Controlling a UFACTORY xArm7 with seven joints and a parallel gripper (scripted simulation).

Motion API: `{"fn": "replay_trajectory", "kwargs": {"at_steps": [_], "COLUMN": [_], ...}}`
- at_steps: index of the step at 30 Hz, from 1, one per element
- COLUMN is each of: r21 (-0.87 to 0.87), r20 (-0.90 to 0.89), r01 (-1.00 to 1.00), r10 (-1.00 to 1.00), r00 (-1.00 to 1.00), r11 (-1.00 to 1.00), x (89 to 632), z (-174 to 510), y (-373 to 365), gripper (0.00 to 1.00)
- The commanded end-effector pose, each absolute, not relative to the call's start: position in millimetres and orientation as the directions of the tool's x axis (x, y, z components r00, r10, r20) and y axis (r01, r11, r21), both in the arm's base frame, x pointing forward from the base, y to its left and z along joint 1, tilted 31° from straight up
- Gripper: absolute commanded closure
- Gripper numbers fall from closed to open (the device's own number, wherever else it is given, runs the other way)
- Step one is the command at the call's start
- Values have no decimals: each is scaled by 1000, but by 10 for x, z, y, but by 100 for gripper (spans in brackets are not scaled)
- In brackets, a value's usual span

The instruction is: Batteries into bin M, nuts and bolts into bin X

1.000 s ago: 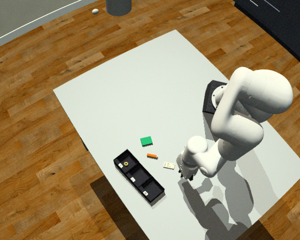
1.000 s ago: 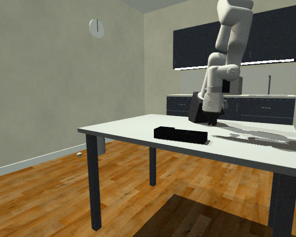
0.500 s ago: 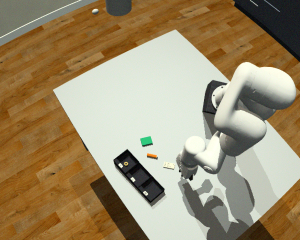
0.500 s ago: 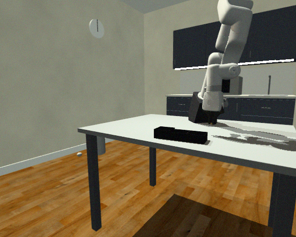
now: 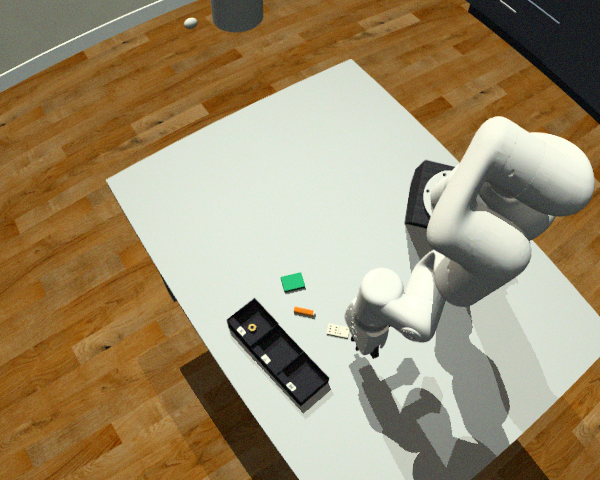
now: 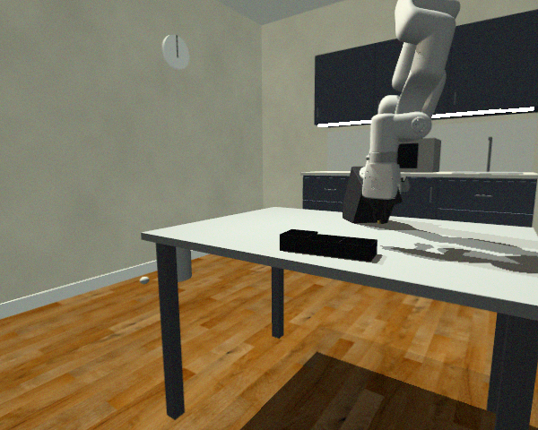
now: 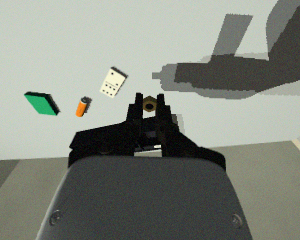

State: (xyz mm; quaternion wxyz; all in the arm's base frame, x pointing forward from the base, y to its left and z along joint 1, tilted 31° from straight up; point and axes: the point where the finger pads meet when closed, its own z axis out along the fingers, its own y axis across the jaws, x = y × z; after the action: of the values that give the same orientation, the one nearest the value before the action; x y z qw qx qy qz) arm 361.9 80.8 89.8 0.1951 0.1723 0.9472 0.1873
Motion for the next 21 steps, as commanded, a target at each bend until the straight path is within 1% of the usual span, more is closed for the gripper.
{"fn": "replay_trajectory", "kwargs": {"at_steps": [1, 21], "r21": [422, 422], "r20": [-304, -304], "r01": [254, 255], "r10": [400, 400], "r00": [-865, -864], "r11": [870, 870], "x": [3765, 4343], "z": [900, 887], "y": [593, -325], "gripper": [100, 100]}}
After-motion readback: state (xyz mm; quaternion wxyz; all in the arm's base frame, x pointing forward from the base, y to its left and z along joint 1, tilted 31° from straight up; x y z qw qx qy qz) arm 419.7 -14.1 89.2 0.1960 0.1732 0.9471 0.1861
